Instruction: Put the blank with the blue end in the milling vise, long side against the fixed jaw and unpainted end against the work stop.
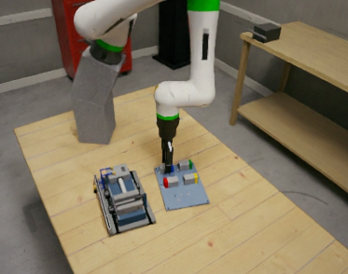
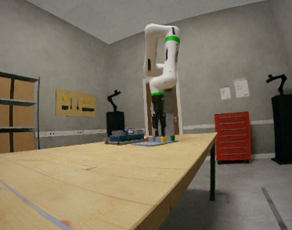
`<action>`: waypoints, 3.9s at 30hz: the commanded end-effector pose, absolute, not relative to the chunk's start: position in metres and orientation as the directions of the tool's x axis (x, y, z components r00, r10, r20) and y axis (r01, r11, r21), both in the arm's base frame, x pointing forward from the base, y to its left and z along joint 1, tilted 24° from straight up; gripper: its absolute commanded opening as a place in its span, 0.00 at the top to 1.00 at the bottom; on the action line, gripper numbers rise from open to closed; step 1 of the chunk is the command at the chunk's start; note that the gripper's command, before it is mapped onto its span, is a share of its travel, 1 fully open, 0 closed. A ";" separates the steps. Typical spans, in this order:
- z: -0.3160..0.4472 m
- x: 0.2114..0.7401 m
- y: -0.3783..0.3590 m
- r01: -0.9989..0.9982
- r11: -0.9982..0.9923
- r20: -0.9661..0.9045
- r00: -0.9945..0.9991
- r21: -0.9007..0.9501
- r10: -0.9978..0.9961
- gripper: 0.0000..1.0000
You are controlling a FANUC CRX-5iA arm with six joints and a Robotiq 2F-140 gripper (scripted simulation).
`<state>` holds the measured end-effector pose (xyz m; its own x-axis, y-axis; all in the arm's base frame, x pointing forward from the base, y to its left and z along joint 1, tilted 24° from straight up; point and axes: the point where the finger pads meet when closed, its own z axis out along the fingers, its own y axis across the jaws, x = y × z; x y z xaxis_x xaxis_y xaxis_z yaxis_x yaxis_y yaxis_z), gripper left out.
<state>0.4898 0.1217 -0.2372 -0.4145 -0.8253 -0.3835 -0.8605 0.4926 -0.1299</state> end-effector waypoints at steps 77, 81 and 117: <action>-0.238 0.491 0.122 -0.860 0.493 -0.384 -0.415 -0.131 -0.825 0.90; -0.238 0.491 0.122 -0.860 0.493 -0.384 -0.415 -0.131 -0.825 0.90; -0.211 0.482 0.114 -0.860 0.493 -0.385 -0.414 -0.131 -0.825 0.90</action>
<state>0.4820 0.1143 -0.2131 -0.4141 -0.8251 -0.3845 -0.8605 0.4925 -0.1301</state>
